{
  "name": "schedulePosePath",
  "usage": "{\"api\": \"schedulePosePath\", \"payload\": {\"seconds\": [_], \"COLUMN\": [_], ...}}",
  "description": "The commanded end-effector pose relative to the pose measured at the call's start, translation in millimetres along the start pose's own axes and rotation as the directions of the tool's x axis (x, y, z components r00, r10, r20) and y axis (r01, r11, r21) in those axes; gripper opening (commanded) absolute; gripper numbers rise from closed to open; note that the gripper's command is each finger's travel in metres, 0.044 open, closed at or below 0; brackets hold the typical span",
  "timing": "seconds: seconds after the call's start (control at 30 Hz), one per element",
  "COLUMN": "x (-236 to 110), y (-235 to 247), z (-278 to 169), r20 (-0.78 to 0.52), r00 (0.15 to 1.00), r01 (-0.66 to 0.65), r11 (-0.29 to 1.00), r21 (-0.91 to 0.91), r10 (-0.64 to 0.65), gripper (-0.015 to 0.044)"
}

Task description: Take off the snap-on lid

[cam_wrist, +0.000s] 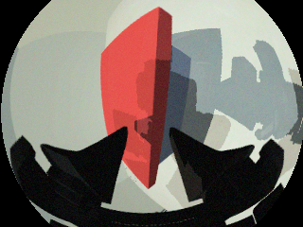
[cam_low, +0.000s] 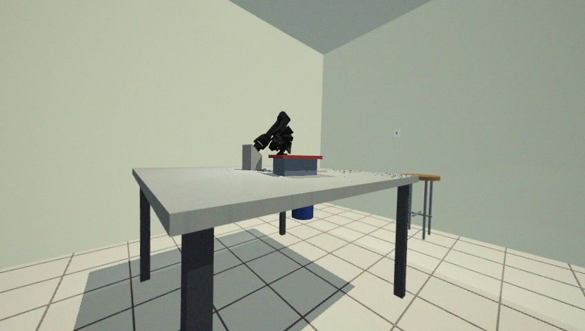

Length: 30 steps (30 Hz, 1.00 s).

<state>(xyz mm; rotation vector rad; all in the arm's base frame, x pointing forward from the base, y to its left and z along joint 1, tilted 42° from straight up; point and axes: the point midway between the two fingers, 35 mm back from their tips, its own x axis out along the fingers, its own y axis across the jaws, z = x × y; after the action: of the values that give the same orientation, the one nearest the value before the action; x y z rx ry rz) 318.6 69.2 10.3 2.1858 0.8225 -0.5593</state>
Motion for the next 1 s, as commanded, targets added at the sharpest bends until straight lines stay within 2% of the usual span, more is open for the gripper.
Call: {"api": "schedulePosePath", "payload": {"seconds": [0.0,0.03,0.4,0.53,0.97], "x": [3.4,3.4,3.4,3.4,1.7], "y": [1.0,1.0,1.0,1.0,2.1], "z": [0.4,0.4,0.4,0.4,0.0], "r20": [0.003,0.003,0.003,0.003,0.0], "r00": [1.0,1.0,1.0,1.0,1.0], "r01": [-0.005,-0.005,-0.005,-0.005,-0.002], "r11": [1.0,1.0,1.0,1.0,1.0], "r21": [0.006,0.006,0.006,0.006,0.001], "r10": [0.005,0.005,0.005,0.005,0.002], "gripper": [0.0209,0.0182,0.0109,0.0004,0.0]}}
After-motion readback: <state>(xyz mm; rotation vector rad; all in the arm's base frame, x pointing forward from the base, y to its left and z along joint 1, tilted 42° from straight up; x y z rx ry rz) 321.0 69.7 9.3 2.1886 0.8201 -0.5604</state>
